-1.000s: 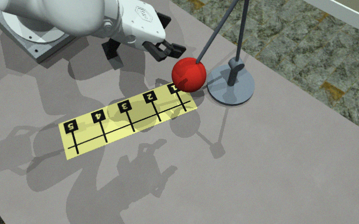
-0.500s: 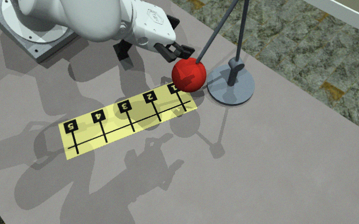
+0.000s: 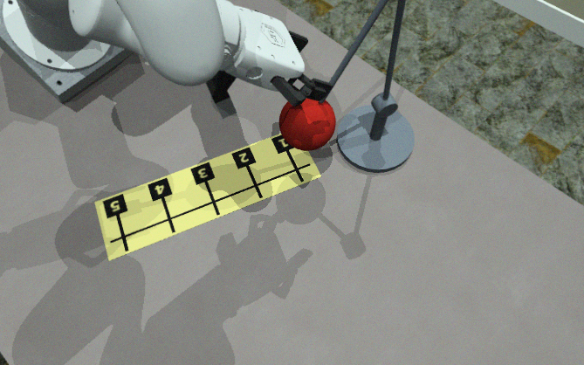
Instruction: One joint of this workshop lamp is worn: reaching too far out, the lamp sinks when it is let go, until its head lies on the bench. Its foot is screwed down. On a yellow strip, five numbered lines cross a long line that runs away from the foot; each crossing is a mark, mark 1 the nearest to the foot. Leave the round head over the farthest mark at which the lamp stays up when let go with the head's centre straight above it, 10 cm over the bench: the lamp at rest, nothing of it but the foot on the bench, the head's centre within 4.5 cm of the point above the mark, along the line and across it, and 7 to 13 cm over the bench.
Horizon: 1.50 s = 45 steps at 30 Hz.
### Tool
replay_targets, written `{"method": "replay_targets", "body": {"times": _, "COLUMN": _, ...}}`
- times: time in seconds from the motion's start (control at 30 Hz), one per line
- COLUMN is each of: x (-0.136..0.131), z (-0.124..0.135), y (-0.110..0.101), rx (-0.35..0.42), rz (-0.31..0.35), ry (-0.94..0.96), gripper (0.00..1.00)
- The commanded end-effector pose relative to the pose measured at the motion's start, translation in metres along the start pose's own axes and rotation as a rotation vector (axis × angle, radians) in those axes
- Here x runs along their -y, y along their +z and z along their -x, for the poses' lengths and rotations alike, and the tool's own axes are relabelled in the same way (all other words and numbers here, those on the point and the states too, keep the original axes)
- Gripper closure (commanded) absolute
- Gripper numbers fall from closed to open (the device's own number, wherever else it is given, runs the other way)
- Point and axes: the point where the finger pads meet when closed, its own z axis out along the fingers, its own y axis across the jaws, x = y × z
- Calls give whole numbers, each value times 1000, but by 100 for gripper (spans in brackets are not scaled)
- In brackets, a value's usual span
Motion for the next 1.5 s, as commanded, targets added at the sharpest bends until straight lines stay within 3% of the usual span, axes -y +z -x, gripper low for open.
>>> {"method": "replay_targets", "body": {"times": 0.0, "x": 1, "z": 1, "y": 9, "rx": 2, "rz": -2, "ry": -1, "gripper": 0}}
{"method": "replay_targets", "body": {"times": 0.67, "x": 0, "z": 1, "y": 54, "rx": 0, "rz": 0, "ry": 0, "gripper": 0}}
{"method": "replay_targets", "body": {"times": 1.3, "x": 1, "z": 1, "y": 59, "rx": 2, "rz": -4, "ry": -2, "gripper": 0}}
{"method": "replay_targets", "body": {"times": 1.33, "x": 1, "z": 1, "y": 59, "rx": 2, "rz": -4, "ry": -2, "gripper": 100}}
{"method": "replay_targets", "body": {"times": 1.47, "x": 1, "z": 1, "y": 59, "rx": 2, "rz": -4, "ry": -2, "gripper": 100}}
